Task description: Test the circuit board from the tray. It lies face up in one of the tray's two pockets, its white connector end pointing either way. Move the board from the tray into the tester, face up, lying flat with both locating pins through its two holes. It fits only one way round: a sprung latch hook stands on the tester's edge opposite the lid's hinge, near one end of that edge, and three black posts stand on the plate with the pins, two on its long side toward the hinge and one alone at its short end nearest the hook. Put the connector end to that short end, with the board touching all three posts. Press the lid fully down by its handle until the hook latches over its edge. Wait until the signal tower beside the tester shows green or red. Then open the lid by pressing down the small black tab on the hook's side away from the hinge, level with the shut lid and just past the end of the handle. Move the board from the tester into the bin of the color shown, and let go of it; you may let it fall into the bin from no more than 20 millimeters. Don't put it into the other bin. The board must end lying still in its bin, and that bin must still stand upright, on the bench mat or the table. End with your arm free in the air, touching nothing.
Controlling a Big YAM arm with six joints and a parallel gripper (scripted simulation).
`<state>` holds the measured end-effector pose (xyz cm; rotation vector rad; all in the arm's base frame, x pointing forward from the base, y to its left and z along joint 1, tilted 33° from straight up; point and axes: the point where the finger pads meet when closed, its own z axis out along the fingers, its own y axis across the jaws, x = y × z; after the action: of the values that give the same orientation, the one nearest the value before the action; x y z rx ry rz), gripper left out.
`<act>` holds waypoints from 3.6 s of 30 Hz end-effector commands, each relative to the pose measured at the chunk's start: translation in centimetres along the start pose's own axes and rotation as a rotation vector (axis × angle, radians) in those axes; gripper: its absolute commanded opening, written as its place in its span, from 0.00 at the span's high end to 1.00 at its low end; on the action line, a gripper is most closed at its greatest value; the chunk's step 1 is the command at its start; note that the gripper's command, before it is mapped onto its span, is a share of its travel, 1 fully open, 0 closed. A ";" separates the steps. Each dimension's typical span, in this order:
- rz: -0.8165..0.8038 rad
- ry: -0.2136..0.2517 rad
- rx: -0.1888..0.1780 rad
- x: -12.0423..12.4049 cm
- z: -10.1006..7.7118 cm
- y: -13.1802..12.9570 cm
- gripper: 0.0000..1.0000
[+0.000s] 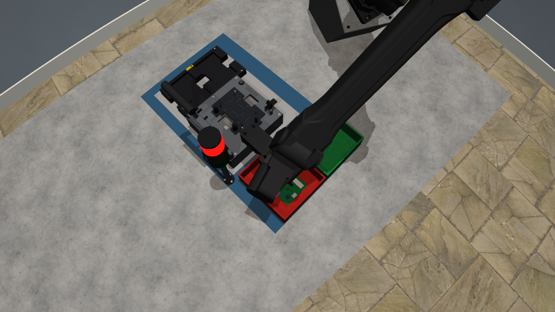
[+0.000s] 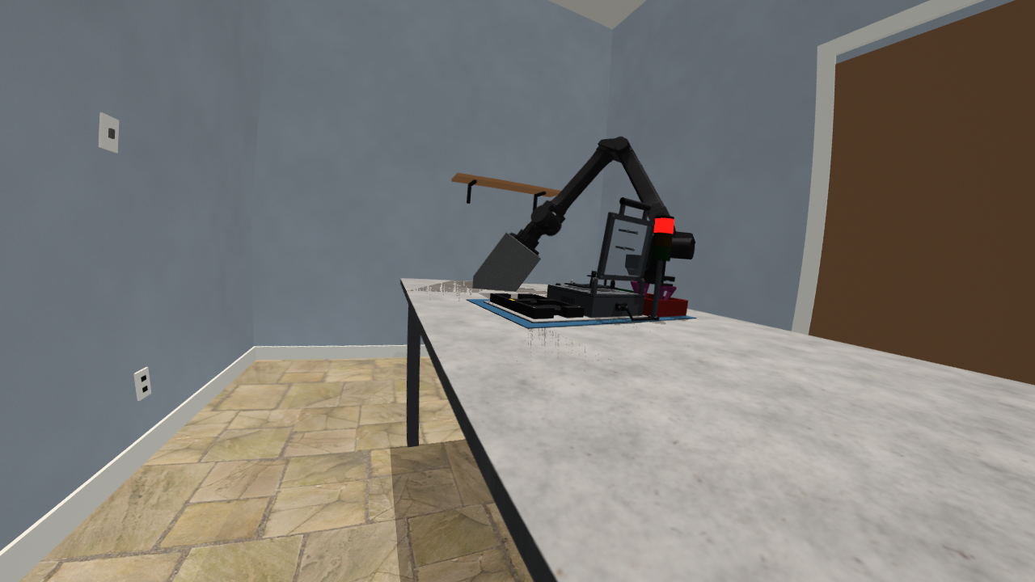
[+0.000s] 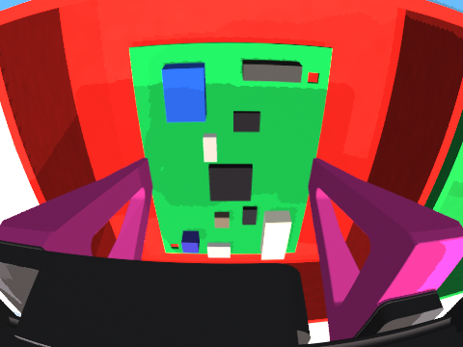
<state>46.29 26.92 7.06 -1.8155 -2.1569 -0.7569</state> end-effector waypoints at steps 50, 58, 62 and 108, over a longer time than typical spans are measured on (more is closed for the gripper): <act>-0.007 0.007 -0.039 0.8 -0.9 1.5 0.28; -0.007 0.007 -0.039 0.8 -0.9 1.5 0.28; -0.007 0.007 -0.039 0.8 -0.9 1.5 0.28; -0.009 0.008 -0.039 0.9 -0.6 1.6 0.28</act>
<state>46.33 27.07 6.76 -1.8157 -2.1564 -0.7552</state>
